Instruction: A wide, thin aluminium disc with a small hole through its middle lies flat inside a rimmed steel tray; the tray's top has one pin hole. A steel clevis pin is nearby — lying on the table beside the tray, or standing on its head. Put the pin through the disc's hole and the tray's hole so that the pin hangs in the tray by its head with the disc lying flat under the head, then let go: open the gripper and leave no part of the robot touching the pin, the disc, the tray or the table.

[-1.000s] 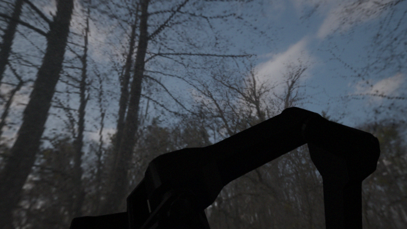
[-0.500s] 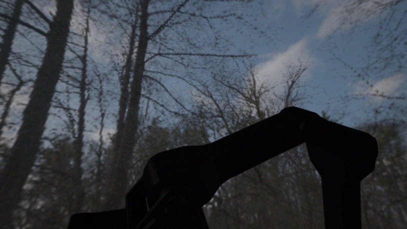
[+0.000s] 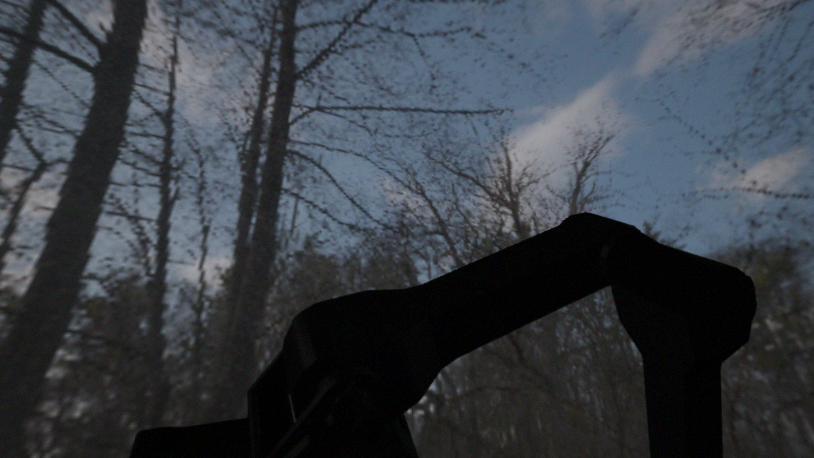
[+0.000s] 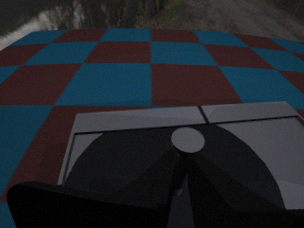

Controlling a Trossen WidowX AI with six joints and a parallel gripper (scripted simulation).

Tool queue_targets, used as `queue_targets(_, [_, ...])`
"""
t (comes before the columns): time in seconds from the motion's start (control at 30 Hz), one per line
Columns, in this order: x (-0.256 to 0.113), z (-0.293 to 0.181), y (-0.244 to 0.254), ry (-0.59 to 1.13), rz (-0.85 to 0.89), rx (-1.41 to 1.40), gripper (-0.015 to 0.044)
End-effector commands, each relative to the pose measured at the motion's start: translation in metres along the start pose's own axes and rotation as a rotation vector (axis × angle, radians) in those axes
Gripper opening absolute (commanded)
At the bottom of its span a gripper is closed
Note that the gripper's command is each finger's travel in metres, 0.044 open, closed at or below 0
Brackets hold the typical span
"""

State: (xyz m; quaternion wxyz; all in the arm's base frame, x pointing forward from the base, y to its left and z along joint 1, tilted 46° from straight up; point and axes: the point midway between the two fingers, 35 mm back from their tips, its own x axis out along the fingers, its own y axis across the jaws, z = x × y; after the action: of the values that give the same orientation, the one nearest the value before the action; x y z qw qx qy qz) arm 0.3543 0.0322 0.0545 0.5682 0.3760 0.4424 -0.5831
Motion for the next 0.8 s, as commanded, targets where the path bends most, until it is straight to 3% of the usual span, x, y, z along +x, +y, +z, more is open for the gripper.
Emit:
queue_targets(0.0, [-0.0001,-0.0013,-0.0009,-0.01,-0.003,-0.008,0.0])
queue_targets(0.77, [0.0035,-0.0001,-0.0027,-0.018,0.013,0.027,0.0])
